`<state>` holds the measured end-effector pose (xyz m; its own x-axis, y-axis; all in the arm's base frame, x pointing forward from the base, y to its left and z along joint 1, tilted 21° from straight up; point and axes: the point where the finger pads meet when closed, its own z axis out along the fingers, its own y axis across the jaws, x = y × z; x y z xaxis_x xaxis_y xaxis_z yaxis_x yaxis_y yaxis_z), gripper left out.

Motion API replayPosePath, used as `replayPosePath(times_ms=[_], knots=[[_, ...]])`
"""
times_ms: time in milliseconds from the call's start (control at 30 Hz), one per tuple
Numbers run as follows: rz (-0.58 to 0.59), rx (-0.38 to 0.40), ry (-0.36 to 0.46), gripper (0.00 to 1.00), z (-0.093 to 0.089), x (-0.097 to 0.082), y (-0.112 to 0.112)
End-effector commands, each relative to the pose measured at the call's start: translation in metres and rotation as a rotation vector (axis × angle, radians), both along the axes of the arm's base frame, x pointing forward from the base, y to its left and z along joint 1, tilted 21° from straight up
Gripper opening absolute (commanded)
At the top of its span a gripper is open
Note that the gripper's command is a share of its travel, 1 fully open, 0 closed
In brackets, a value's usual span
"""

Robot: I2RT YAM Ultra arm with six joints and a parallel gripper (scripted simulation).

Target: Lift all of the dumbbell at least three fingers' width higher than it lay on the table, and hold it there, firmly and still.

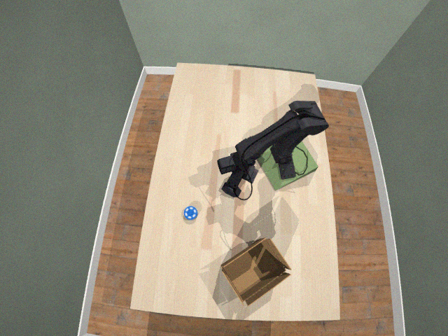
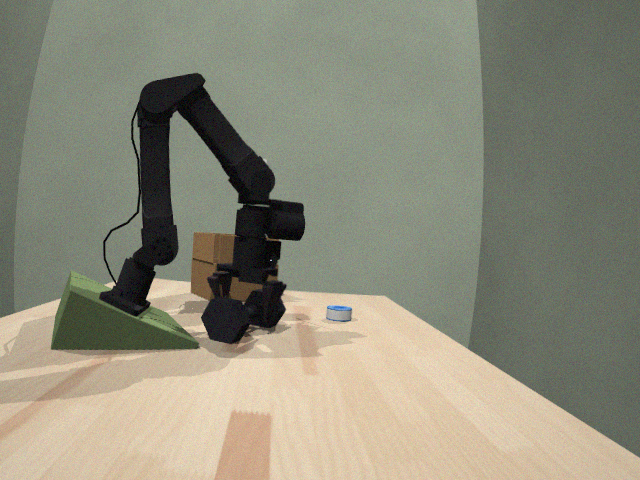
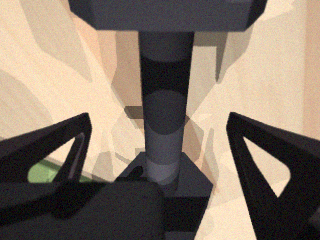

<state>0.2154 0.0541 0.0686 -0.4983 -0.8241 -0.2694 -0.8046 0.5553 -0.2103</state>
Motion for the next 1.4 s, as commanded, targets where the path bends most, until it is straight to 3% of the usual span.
replayPosePath(times_ms=[0, 700, 733, 1367], knots=[[-0.013, 0.004, -0.002, 1.0, -0.0042, 0.0024, 0.0006], [-0.013, 0.004, -0.002, 1.0, -0.0042, 0.0024, 0.0006], [-0.013, 0.004, -0.002, 0.0, -0.0042, 0.0024, 0.0006], [-0.01, 0.016, -0.005, 0.0, -0.003, 0.0023, 0.0025]])
